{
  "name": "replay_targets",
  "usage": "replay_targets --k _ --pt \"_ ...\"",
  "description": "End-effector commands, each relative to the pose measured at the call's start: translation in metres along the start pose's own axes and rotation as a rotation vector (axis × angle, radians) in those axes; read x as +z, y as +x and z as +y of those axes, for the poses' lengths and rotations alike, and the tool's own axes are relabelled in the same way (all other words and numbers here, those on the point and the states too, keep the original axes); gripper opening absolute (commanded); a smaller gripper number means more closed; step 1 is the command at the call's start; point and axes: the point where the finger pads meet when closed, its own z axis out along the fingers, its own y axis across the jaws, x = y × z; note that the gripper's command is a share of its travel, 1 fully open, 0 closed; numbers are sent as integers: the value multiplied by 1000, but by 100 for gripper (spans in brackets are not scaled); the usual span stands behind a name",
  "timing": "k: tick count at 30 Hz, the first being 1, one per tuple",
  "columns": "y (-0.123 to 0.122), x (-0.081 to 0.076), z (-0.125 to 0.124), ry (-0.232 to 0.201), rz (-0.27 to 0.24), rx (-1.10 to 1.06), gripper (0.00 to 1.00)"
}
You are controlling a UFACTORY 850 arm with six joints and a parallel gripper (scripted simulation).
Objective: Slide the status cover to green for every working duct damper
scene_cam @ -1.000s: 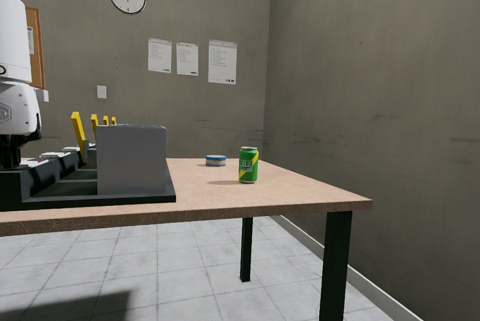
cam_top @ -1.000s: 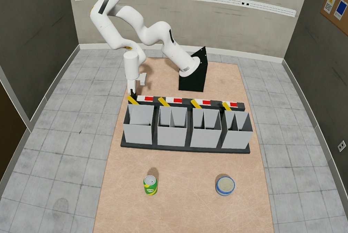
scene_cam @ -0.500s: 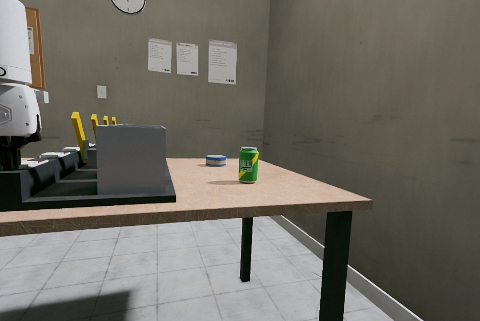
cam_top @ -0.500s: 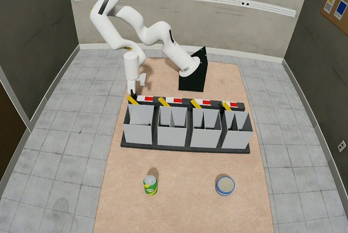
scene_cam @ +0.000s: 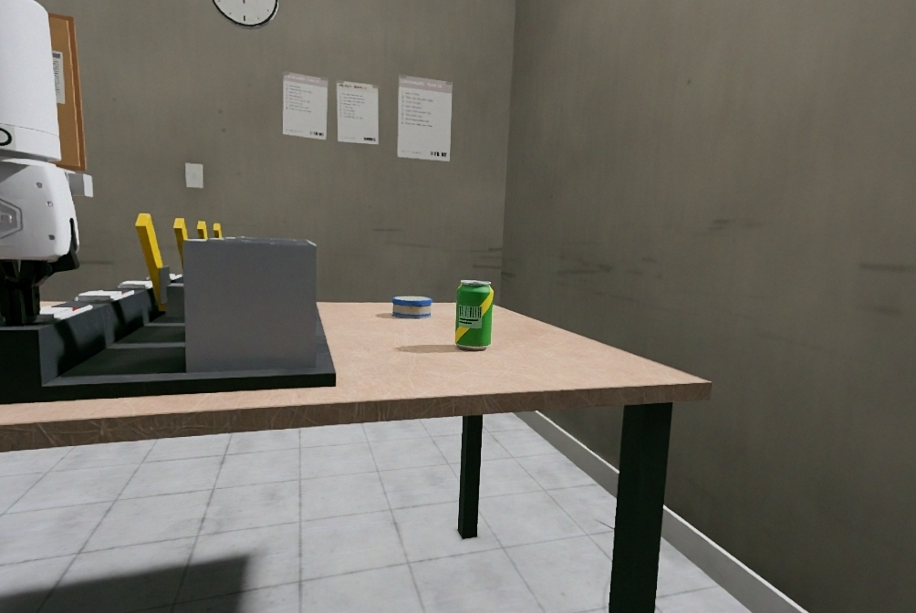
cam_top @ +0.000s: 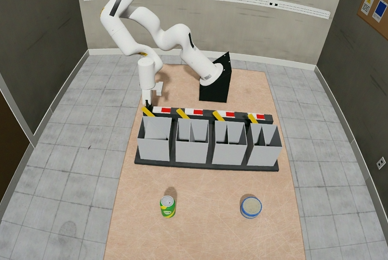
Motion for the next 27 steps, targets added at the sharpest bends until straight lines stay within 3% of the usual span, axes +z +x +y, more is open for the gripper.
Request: replay_targets --k 1,27 --pt "0 0 0 -1 0 0 0" --pt "4 0 0 -1 0 0 0"
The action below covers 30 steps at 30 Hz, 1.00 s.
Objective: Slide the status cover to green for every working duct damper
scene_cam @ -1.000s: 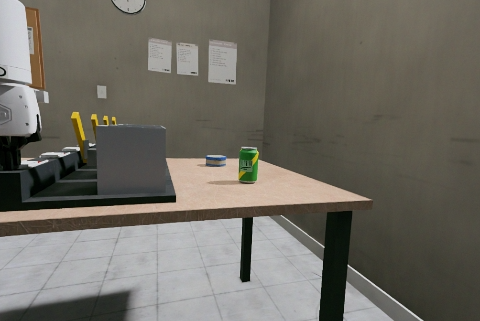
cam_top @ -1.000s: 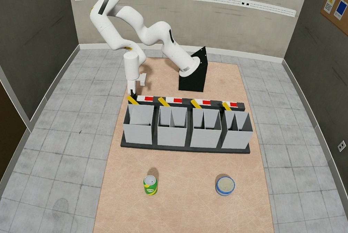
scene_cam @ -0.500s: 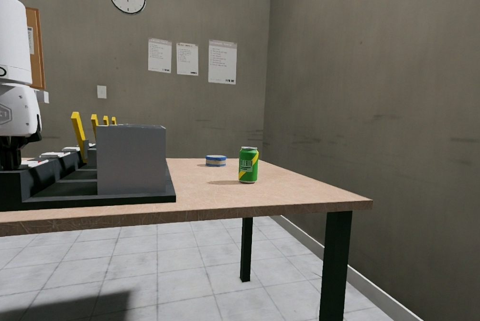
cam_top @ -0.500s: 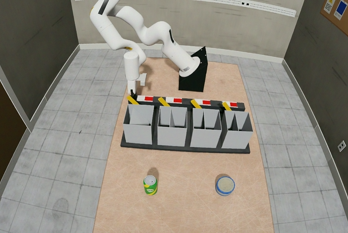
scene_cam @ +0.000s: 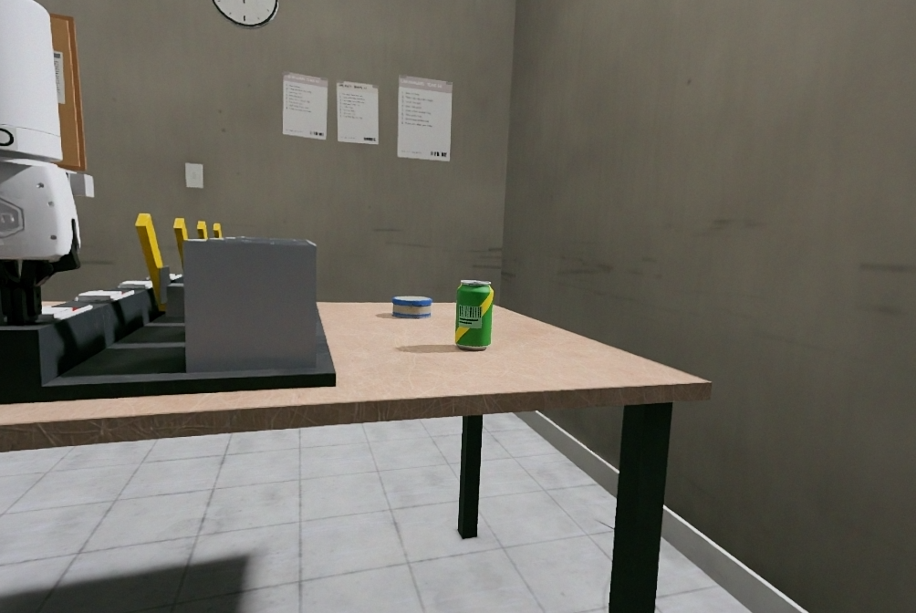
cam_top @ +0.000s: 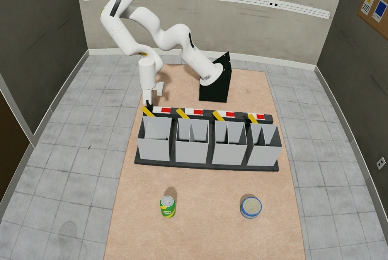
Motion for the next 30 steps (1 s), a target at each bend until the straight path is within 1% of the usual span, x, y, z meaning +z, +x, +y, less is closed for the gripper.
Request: replay_targets --k 1,30 --pt "1 0 0 -1 0 0 0" --pt "12 0 0 -1 0 0 0"
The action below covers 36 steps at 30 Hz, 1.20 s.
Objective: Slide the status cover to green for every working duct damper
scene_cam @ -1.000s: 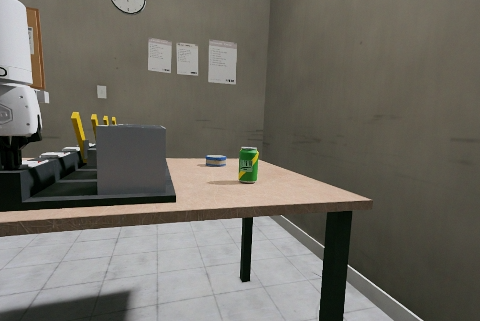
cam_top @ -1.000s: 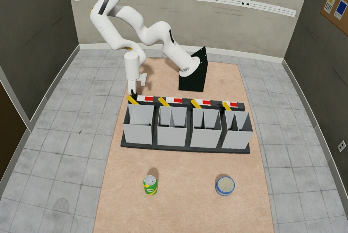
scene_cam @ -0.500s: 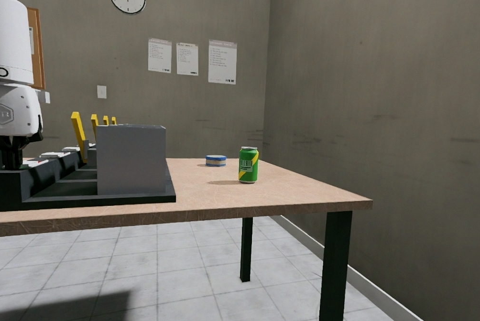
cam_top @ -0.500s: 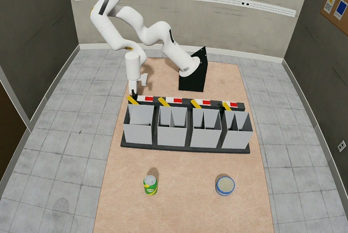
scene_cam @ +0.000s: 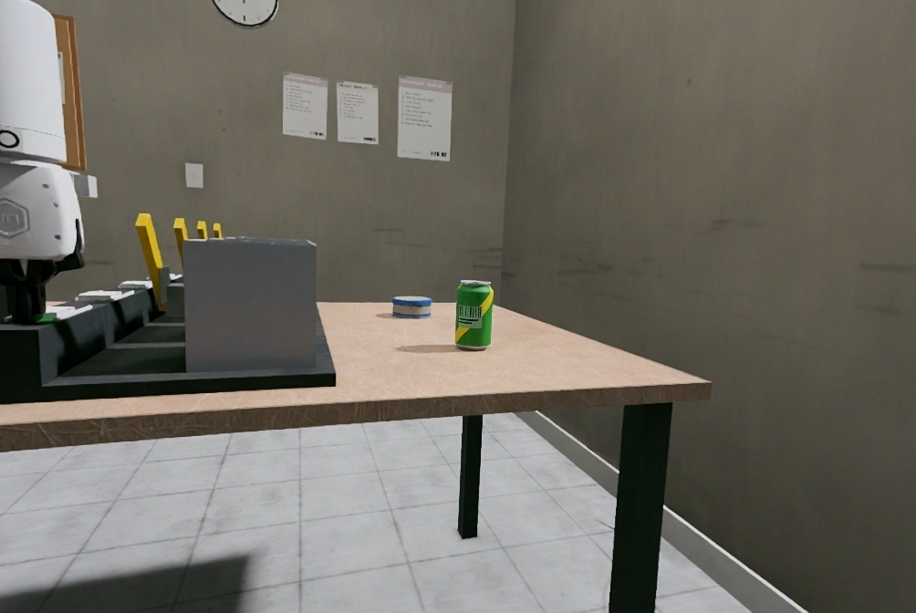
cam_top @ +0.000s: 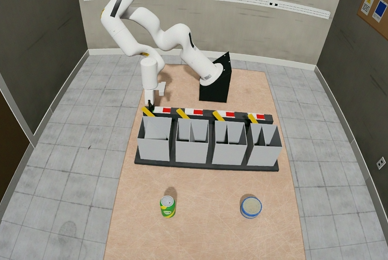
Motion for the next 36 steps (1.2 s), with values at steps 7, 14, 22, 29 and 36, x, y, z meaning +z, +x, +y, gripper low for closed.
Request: replay_targets --k 7,14,22,29,36 --pt "5 0 0 -1 0 0 0" --pt "8 0 0 -1 0 0 0" --pt "13 0 0 -1 0 0 0" --pt "17 0 0 -1 0 0 0" --pt "21 0 0 -1 0 0 0"
